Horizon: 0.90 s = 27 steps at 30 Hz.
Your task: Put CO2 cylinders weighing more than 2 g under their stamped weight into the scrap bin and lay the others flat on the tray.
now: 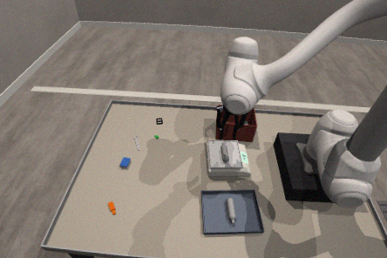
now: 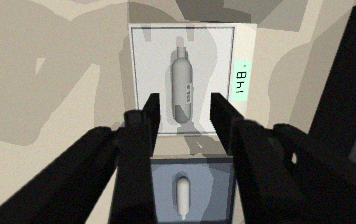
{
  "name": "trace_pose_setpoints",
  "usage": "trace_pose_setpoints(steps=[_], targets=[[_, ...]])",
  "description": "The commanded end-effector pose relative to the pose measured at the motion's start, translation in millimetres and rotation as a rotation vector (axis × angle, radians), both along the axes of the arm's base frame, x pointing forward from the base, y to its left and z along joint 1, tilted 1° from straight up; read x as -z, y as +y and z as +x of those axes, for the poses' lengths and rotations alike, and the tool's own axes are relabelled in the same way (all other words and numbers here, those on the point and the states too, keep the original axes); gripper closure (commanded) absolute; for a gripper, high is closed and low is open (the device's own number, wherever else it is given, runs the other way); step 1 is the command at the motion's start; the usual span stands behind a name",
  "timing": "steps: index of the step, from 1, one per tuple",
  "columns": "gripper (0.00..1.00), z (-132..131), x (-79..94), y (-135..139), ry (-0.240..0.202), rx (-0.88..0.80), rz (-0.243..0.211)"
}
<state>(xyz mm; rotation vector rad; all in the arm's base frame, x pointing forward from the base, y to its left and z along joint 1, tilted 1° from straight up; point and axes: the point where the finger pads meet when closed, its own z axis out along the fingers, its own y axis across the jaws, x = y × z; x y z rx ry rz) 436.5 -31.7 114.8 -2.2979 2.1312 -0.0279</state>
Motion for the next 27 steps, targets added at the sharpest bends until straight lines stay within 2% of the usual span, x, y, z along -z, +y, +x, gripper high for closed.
trace_pose_setpoints(steps=[1,5,8,18,20,21,24,27], targets=[[0.61,-1,-4.1,0,0.003,0.005,0.0],[0.61,-3,-4.4,0,0.005,0.023,0.0],[0.61,-12,-8.4,-2,0.008,0.128,0.002],[0.61,-71,-55.7,-6,-0.001,0.809,0.021],[0.61,-71,-55.7,-6,-0.001,0.809,0.021],[0.61,-75,-62.3,-7,-0.005,0.976,0.025],[0.61,-94,-70.8,-7,-0.005,1.142,0.033],[0.61,-100,-78.8,-8,-0.008,1.334,0.037]])
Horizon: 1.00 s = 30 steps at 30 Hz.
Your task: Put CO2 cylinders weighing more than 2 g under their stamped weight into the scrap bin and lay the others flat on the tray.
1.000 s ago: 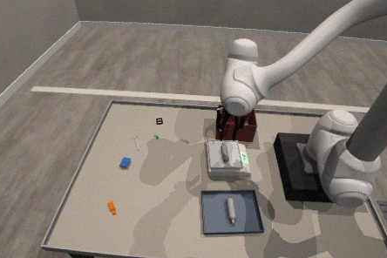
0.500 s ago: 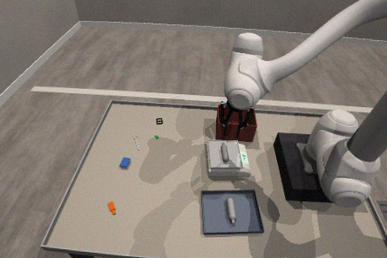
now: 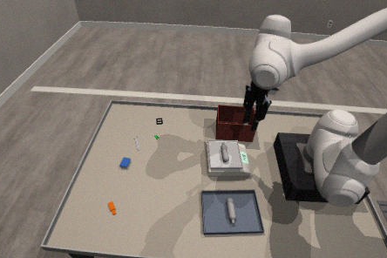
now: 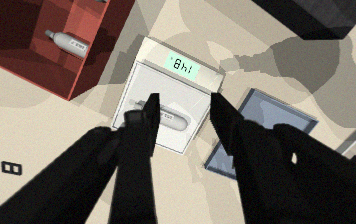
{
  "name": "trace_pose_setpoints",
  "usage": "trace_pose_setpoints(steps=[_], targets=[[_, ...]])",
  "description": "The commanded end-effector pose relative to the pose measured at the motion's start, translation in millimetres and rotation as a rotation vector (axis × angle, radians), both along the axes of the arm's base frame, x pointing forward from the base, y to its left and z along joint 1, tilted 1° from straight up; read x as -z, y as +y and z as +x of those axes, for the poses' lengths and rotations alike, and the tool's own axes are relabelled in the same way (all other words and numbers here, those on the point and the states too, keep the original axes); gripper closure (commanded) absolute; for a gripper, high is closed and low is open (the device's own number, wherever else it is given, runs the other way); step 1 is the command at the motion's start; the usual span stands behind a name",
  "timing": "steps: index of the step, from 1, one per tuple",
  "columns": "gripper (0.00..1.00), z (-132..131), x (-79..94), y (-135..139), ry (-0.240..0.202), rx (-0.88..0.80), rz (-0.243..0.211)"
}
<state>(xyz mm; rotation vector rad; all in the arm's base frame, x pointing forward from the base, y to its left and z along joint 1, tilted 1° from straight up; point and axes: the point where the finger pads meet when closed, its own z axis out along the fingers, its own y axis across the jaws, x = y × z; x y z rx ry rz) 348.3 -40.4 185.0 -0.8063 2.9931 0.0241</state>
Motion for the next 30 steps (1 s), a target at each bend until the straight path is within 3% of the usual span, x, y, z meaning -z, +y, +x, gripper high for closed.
trace_pose_setpoints(steps=[1,4,30], targets=[[0.61,-13.5,-9.8,1.1,0.016,0.278,-0.016],[0.61,-14.7,-9.9,1.1,0.027,0.452,-0.024],[0.61,-14.3,-9.2,0.9,0.028,0.455,-0.022]])
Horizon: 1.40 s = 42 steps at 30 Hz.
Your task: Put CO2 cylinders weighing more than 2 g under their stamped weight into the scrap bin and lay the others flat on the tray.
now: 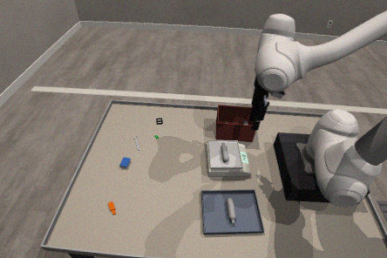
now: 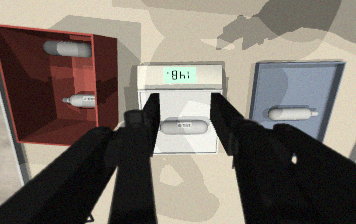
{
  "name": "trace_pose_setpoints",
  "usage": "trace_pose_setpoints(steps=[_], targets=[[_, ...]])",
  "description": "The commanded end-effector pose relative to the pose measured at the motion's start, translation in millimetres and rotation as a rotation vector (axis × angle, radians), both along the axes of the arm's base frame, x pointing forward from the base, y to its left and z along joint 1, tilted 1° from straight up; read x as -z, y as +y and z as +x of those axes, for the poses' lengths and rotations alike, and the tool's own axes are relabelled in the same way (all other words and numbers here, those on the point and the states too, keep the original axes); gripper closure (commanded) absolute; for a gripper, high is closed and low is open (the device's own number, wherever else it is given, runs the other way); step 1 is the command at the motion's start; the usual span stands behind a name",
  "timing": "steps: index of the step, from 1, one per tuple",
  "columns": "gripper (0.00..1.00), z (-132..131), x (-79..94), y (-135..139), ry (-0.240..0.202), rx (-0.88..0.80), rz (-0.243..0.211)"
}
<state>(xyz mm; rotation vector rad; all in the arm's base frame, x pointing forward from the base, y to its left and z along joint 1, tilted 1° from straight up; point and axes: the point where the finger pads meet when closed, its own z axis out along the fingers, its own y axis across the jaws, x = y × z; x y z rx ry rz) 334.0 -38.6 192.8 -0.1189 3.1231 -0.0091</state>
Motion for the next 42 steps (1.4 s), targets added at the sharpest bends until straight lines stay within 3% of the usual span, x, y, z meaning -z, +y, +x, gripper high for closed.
trace_pose_setpoints(steps=[1,31,36,42], targets=[[0.61,0,-1.4,-1,0.005,0.004,-0.003],[0.61,6,-0.1,-1,-0.003,-0.047,-0.005],[0.61,27,11.7,1,-0.003,-0.335,-0.006],[0.61,68,40.9,3,0.004,-0.746,-0.021]])
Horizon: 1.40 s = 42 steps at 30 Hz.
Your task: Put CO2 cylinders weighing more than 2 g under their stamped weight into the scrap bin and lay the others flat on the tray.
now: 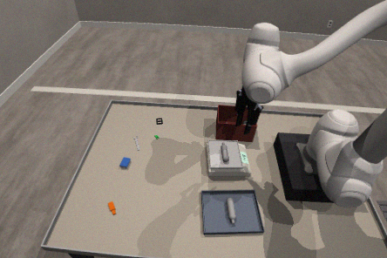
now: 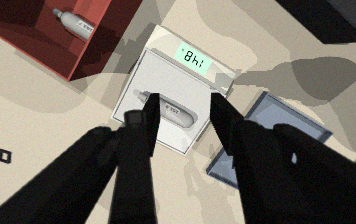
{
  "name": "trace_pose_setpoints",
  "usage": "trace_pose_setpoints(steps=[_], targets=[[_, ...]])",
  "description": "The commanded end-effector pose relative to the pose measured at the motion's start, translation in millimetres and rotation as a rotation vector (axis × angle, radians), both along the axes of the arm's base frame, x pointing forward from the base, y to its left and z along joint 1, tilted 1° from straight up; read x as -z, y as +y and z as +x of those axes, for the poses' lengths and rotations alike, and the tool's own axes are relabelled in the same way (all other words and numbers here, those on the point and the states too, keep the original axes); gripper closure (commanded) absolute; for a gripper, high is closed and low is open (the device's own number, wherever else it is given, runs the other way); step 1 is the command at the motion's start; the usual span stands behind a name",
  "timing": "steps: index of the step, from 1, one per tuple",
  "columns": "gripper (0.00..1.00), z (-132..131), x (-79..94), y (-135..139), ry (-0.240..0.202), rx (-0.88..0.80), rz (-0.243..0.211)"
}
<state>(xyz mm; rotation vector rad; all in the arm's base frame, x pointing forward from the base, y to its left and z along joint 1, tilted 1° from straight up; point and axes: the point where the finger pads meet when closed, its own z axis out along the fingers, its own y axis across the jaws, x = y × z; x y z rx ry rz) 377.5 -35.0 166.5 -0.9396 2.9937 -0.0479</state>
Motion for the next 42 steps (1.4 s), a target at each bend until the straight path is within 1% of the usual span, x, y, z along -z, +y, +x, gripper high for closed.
trace_pose_setpoints(steps=[1,4,6,7,8,10,14,23,26,31,38,40,42], targets=[[0.61,32,20.0,0,-0.001,-0.279,0.008],[0.61,49,34.6,2,0.005,-0.472,-0.001],[0.61,49,34.6,2,0.005,-0.472,-0.001],[0.61,53,38.6,3,0.009,-0.64,-0.003],[0.61,57,41.9,3,0.011,-0.675,-0.005],[0.61,62,46.4,4,0.014,-0.806,-0.007],[0.61,64,49.1,5,0.009,-1.041,0.005],[0.61,60,55.7,5,0.014,-1.041,0.009],[0.61,59,62.3,6,0.015,-1.043,0.01],[0.61,59,78.7,5,0.016,-1.044,0.009],[0.61,59,109.0,5,0.017,-1.044,0.008],[0.61,59,109.0,5,0.017,-1.044,0.008],[0.61,59,117.7,5,0.017,-1.045,0.008]])
